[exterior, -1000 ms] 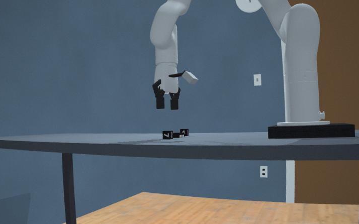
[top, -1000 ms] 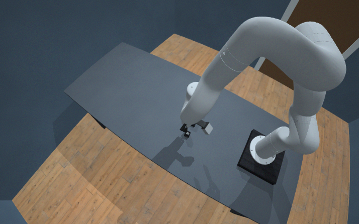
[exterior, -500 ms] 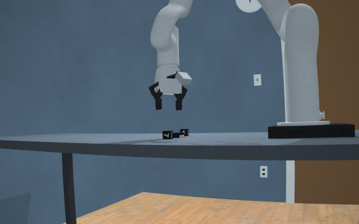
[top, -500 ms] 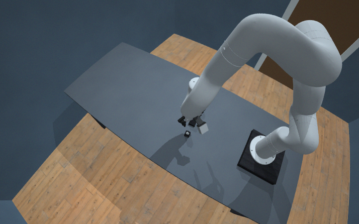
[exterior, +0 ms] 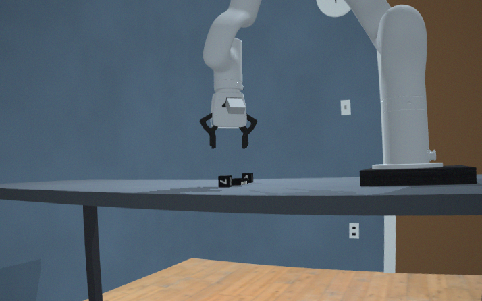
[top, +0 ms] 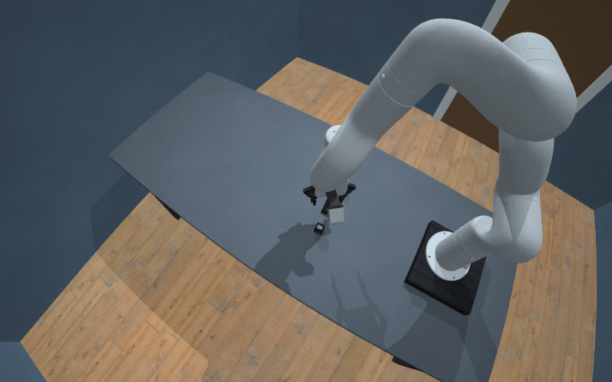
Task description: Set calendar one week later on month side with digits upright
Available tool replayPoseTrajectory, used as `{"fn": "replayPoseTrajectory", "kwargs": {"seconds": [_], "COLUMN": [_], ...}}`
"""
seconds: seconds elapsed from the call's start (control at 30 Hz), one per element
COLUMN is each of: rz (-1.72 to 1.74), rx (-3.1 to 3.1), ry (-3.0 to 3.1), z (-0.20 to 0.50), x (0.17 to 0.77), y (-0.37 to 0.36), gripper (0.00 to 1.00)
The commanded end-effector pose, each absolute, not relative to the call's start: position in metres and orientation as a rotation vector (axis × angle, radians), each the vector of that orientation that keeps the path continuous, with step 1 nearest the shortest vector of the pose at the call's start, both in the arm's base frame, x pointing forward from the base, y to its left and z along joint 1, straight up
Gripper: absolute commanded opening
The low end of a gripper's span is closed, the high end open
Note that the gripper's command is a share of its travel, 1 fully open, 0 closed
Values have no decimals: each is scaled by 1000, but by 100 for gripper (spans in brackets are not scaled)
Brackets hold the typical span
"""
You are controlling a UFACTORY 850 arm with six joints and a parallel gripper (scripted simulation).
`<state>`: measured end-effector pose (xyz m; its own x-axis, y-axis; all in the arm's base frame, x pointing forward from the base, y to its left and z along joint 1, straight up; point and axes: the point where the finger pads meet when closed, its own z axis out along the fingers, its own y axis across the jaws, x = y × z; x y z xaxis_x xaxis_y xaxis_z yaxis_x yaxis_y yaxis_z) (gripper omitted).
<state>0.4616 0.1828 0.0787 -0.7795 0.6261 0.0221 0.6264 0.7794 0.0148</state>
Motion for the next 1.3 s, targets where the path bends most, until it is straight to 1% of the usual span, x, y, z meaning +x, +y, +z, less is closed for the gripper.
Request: {"fn": "replayPoseTrajectory", "kwargs": {"seconds": [0.0,0.5,0.6,1.07,1.17,1.27], "rz": [0,0,0,1,1,1], "rx": [-1232,-1809,-1842,-2313,-2322,-2457], "ry": [-2889,-2568,-2544,-2125,-2115,-1957], "z": [79,77,77,76,76,75], "x": [466,476,477,485,485,487], "y": [175,148,147,120,120,111], "gripper": [100,100,100,100,100,100]}}
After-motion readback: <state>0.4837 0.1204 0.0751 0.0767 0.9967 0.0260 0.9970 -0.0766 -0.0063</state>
